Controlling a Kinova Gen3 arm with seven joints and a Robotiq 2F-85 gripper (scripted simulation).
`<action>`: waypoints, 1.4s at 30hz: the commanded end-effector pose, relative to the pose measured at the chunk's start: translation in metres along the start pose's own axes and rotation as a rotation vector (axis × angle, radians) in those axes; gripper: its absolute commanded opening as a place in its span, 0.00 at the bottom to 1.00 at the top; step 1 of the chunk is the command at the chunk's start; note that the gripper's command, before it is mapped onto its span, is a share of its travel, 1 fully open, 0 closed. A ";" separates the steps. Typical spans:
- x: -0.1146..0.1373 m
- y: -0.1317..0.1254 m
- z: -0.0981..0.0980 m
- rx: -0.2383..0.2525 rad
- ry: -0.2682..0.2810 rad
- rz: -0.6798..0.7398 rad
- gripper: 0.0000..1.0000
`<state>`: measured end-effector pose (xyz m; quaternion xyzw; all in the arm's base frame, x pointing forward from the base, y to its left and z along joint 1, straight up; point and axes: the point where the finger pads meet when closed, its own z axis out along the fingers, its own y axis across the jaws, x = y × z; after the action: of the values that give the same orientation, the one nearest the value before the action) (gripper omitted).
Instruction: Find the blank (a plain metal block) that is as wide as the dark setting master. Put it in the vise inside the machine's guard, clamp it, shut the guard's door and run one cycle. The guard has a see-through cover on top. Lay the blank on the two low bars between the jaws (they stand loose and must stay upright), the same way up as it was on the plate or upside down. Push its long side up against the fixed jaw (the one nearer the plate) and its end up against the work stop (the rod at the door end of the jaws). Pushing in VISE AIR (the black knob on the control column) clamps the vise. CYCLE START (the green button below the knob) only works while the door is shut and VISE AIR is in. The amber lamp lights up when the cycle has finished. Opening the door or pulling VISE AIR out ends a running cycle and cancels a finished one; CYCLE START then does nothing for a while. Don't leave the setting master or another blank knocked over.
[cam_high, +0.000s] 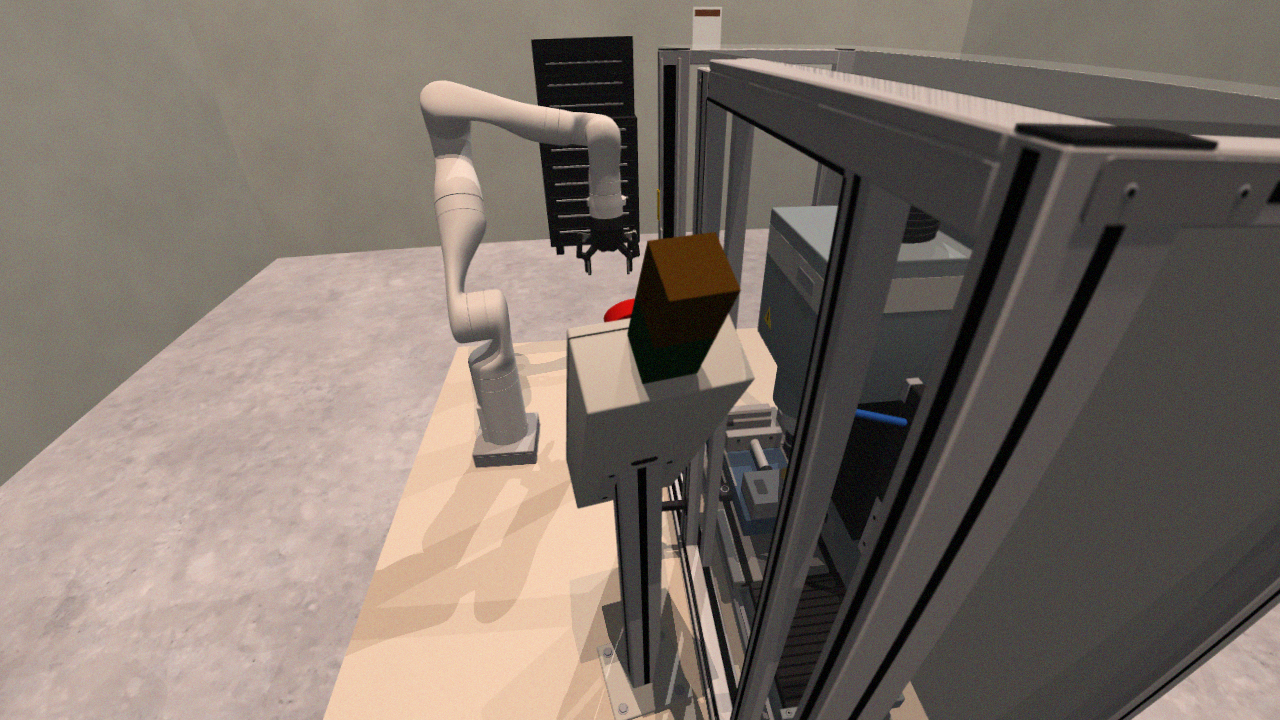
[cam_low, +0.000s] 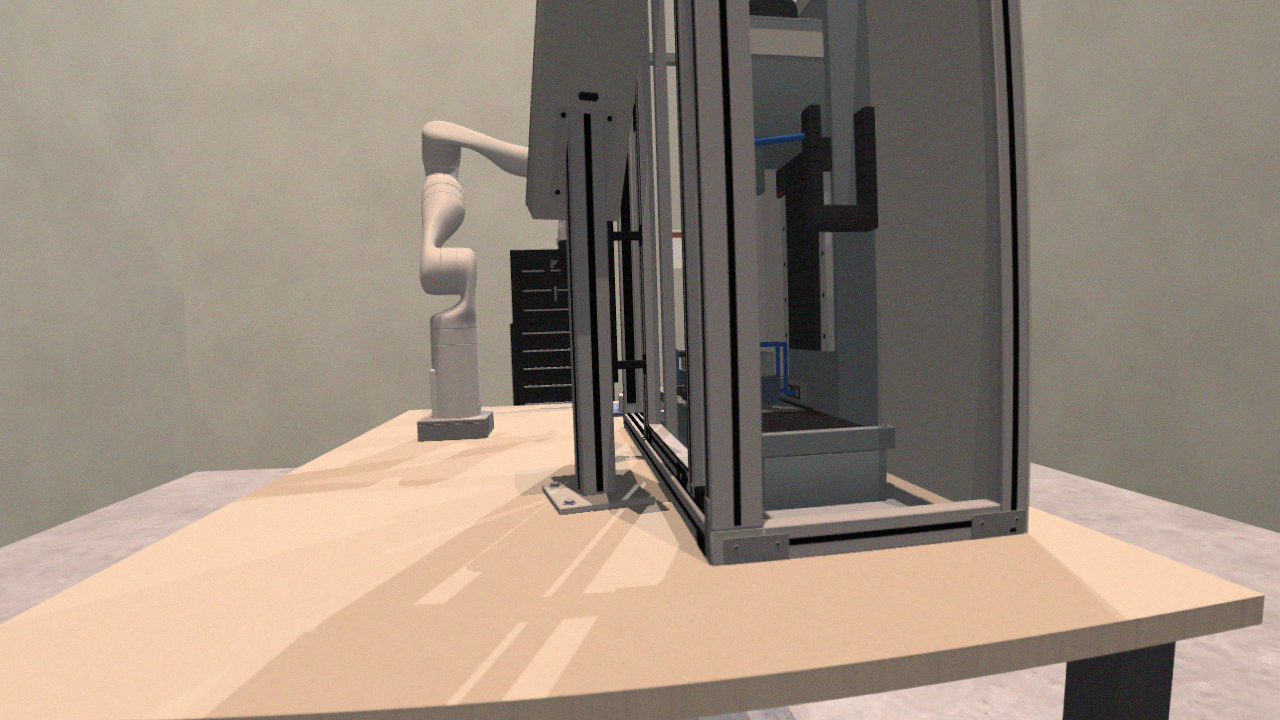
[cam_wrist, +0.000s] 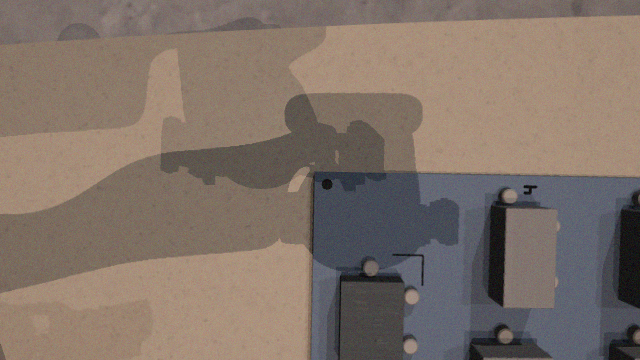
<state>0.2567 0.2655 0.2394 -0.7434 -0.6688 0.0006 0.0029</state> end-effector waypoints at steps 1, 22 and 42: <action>0.000 0.003 0.002 -0.006 0.002 -0.002 1.00; -0.013 0.010 0.055 -0.001 0.002 0.000 1.00; -0.030 0.026 0.129 -0.005 0.002 -0.002 1.00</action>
<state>0.2708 0.2443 0.1328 -0.7408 -0.6717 -0.0027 0.0072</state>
